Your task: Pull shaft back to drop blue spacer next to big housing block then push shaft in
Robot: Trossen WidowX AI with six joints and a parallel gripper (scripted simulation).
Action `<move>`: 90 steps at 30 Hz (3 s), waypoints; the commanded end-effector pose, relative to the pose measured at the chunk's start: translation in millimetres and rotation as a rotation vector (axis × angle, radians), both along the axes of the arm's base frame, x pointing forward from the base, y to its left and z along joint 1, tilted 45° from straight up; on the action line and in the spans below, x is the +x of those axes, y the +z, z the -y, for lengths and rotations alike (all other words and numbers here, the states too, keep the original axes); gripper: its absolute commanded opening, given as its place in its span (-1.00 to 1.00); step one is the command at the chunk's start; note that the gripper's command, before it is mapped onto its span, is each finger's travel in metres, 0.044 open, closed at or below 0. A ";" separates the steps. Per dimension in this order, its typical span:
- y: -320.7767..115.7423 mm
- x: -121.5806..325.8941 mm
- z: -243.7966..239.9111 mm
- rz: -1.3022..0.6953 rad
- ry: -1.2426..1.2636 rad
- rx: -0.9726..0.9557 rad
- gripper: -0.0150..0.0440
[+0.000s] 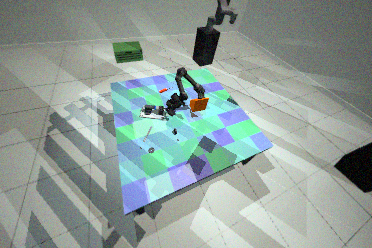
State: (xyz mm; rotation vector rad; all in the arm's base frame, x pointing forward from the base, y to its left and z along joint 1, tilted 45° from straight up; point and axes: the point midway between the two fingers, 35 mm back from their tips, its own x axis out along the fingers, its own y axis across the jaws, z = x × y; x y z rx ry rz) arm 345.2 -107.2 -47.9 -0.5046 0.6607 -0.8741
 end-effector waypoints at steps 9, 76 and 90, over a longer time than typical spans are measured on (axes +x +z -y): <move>-0.3 -2.0 -1.0 0.001 -0.002 0.000 -0.49; -2.3 -7.9 -4.5 0.001 -0.002 0.000 -0.49; -2.7 -9.1 -5.2 0.001 -0.002 0.000 -0.49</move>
